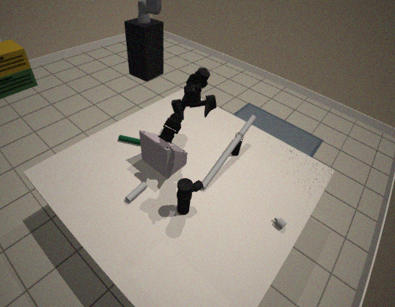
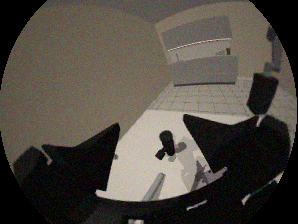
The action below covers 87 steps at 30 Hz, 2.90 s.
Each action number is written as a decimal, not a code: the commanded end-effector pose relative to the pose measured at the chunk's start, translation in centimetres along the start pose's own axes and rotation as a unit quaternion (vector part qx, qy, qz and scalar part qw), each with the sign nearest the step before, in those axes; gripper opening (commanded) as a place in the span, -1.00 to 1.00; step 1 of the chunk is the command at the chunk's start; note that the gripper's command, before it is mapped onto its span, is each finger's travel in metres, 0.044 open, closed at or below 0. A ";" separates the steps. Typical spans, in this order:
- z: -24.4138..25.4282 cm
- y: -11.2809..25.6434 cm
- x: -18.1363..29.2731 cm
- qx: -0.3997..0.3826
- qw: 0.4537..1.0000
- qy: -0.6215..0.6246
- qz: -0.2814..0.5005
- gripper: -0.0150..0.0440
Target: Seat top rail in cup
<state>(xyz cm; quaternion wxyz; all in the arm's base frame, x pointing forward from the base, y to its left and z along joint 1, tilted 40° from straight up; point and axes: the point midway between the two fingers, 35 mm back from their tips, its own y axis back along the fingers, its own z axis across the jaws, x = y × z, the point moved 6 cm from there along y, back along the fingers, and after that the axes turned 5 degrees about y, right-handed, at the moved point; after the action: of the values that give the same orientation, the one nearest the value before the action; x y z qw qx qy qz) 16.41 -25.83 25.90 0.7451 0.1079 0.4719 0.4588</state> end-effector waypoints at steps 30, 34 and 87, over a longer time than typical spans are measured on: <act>6.1 -5.0 14.6 -0.392 0.733 0.421 0.364 1.00; 4.5 -7.9 14.2 -0.430 0.662 0.538 0.296 1.00; -2.2 -17.4 20.6 -0.484 0.355 0.794 0.093 1.00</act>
<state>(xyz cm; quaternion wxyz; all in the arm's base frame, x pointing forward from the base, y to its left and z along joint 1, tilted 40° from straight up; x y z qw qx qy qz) 27.36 -20.24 2.60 -0.1000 -0.6461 0.5285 0.5415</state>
